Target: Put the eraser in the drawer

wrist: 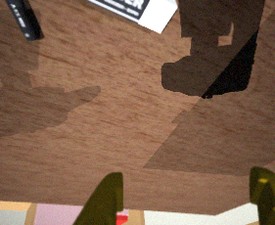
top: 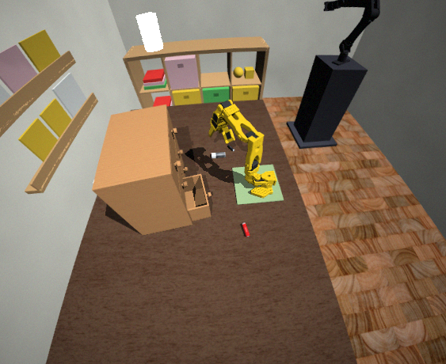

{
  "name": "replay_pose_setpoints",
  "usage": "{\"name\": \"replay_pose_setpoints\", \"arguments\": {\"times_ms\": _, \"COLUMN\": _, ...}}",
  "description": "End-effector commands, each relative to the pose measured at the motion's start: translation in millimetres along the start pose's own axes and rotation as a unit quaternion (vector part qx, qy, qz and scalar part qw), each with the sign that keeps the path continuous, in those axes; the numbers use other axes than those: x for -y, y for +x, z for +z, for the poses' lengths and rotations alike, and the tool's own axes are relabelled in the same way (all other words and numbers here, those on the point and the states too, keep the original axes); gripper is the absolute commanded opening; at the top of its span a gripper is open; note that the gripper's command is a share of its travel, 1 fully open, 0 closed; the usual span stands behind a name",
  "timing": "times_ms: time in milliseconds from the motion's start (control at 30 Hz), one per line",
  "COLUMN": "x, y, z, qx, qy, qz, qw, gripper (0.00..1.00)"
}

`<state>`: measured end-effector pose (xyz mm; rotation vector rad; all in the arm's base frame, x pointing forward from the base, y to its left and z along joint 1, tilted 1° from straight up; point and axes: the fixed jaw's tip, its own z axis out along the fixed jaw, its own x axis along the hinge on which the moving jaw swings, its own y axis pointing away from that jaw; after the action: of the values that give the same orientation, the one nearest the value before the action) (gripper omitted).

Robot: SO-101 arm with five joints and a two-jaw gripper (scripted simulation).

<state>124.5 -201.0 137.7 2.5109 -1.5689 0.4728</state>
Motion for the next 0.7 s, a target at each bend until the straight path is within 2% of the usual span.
{"name": "replay_pose_setpoints", "arguments": {"times_ms": 0, "x": -2.0, "y": 4.0, "z": 6.1, "qx": 0.011, "qy": -0.002, "qz": -0.058, "qw": 0.998, "gripper": 0.27}}
{"name": "replay_pose_setpoints", "arguments": {"times_ms": 167, "x": -1.9, "y": 4.0, "z": 12.3, "qx": 0.024, "qy": -0.002, "qz": -0.104, "qw": 0.994, "gripper": 0.27}}
{"name": "replay_pose_setpoints", "arguments": {"times_ms": 333, "x": -1.8, "y": 3.6, "z": 22.9, "qx": 0.046, "qy": 0.001, "qz": -0.179, "qw": 0.983, "gripper": 0.27}}
{"name": "replay_pose_setpoints", "arguments": {"times_ms": 667, "x": -1.2, "y": 0.8, "z": 44.3, "qx": 0.089, "qy": 0.018, "qz": -0.325, "qw": 0.941, "gripper": 0.27}}
